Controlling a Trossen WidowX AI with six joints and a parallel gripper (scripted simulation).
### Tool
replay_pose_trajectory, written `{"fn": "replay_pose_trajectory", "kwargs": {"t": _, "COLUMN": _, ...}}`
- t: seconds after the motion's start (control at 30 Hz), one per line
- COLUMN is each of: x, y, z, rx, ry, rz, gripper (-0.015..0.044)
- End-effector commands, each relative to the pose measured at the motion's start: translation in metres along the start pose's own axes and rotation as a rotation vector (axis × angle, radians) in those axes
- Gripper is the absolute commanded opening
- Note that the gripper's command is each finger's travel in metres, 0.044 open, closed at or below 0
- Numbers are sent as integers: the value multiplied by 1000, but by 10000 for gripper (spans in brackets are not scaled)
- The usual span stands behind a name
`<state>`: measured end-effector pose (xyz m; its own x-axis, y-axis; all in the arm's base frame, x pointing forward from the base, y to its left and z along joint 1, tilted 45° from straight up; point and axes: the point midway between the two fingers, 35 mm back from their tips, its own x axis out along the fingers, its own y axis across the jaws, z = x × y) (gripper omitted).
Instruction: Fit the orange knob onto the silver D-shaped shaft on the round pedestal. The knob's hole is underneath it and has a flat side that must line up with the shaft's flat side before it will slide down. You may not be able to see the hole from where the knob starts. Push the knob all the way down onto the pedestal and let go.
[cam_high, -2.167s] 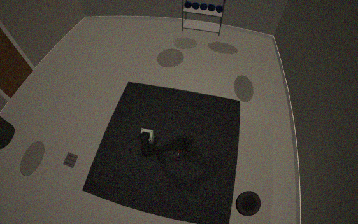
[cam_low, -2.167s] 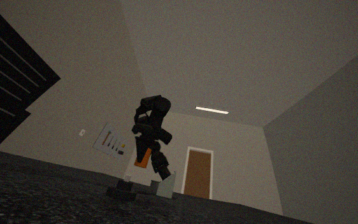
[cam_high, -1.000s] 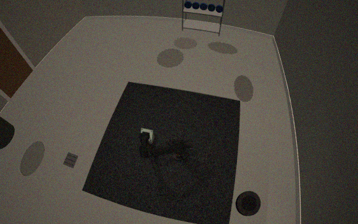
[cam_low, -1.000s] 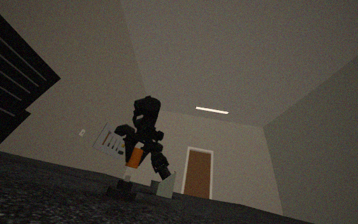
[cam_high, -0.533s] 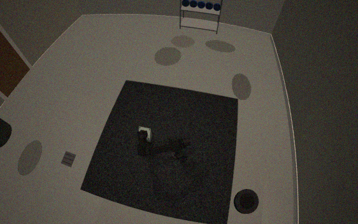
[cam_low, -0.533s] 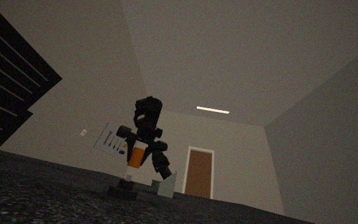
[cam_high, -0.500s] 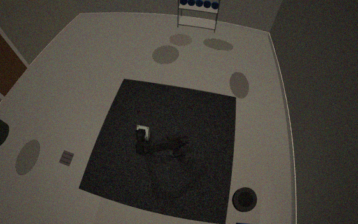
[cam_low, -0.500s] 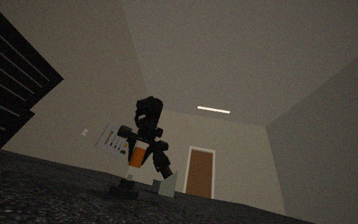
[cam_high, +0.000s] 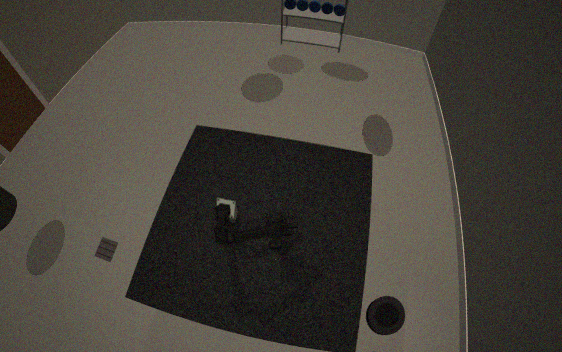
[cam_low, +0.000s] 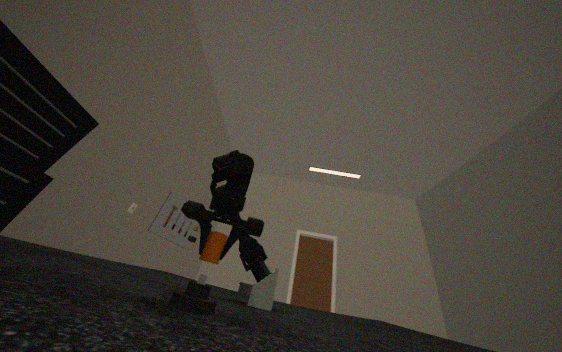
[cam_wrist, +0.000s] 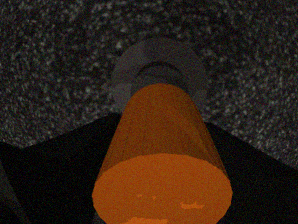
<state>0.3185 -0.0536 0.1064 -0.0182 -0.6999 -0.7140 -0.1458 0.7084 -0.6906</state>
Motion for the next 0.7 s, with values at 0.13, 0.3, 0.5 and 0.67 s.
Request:
{"fn": "replay_pose_trajectory", "kwargs": {"t": 0.13, "x": -1, "y": -1, "z": 1, "rx": 164, "ry": -4, "rz": -5, "gripper": 0}}
{"fn": "replay_pose_trajectory", "kwargs": {"t": 0.3, "x": -1, "y": 0, "z": 0, "rx": 306, "ry": -4, "rz": -4, "gripper": 0}}
{"fn": "replay_pose_trajectory", "kwargs": {"t": 0.5, "x": -1, "y": 1, "z": -1, "rx": 462, "ry": -5, "rz": -4, "gripper": 0}}
{"fn": "replay_pose_trajectory", "kwargs": {"t": 0.67, "x": -1, "y": 1, "z": 0, "rx": 594, "ry": -5, "rz": -4, "gripper": 0}}
